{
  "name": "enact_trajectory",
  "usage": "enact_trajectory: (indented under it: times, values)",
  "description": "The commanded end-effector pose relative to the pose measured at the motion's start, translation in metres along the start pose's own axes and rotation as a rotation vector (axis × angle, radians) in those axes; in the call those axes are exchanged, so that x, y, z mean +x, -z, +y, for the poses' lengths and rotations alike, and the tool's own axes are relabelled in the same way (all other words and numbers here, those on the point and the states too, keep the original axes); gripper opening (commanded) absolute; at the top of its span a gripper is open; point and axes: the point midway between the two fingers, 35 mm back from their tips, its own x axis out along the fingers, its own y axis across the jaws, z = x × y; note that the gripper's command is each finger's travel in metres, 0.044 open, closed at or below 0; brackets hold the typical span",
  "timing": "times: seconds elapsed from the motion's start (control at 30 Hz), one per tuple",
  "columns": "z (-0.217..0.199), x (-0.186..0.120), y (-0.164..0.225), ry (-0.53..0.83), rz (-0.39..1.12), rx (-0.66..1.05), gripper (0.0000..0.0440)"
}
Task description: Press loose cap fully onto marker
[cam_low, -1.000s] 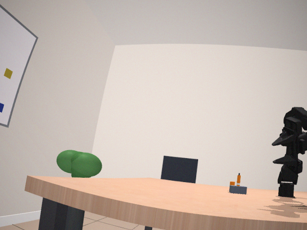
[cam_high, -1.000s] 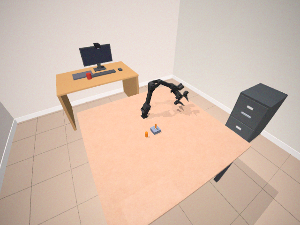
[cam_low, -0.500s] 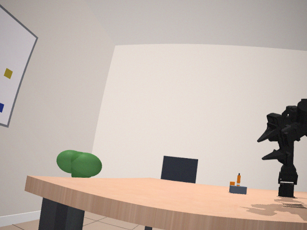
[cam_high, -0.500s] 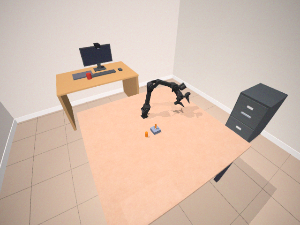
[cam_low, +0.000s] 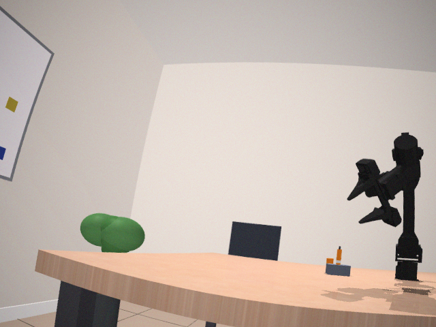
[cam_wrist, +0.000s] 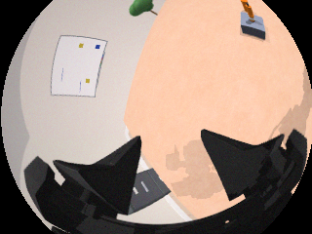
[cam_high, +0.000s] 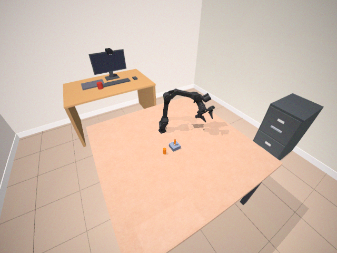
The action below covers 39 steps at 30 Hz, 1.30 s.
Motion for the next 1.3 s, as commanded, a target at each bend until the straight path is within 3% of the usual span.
enact_trajectory:
  times: [0.0,1.27]
  values:
    - [0.007,-0.001,-0.014,0.02,0.015,0.042,0.0329]
    - [-0.004,0.016,-0.139,0.328,0.038,0.324,0.0328]
